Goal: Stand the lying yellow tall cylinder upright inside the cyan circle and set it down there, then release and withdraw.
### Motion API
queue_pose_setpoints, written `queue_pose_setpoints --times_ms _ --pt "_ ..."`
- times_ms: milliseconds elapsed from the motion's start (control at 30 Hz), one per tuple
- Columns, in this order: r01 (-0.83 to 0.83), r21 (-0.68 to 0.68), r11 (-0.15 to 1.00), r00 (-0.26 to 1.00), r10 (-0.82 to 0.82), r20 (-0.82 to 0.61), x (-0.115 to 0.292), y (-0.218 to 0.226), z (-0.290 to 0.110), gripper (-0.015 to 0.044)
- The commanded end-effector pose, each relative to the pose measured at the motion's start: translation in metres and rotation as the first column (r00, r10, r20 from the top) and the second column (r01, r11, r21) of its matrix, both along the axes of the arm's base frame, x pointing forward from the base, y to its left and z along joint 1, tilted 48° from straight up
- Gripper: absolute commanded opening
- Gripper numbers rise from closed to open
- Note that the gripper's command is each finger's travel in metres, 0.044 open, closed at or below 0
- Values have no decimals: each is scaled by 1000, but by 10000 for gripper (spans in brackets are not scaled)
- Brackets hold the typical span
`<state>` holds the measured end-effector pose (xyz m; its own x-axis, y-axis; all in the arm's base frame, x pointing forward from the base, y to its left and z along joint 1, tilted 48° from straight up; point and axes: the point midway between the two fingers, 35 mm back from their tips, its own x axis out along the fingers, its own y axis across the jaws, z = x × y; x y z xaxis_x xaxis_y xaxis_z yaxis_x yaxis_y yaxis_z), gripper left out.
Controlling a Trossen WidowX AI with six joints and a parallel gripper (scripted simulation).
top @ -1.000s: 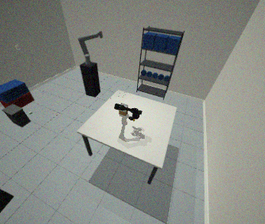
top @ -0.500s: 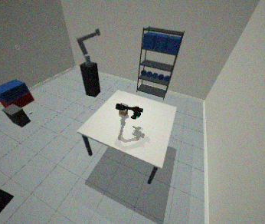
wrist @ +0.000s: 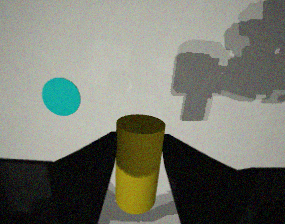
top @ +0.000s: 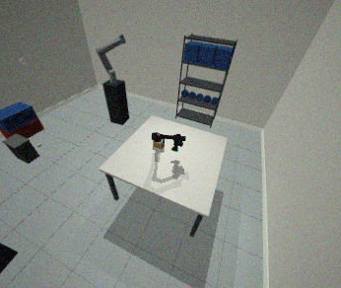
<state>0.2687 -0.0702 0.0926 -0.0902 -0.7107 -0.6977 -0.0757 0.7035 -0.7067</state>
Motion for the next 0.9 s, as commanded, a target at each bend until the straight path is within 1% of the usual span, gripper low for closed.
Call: queue_pose_setpoints --times_ms 0,433,867 --pt "-84 19 996 992 85 -91 1 12 -12 105" --pt "-281 88 956 908 295 -296 1 42 -38 105" --pt "-444 186 876 741 476 -473 -6 71 -64 105"
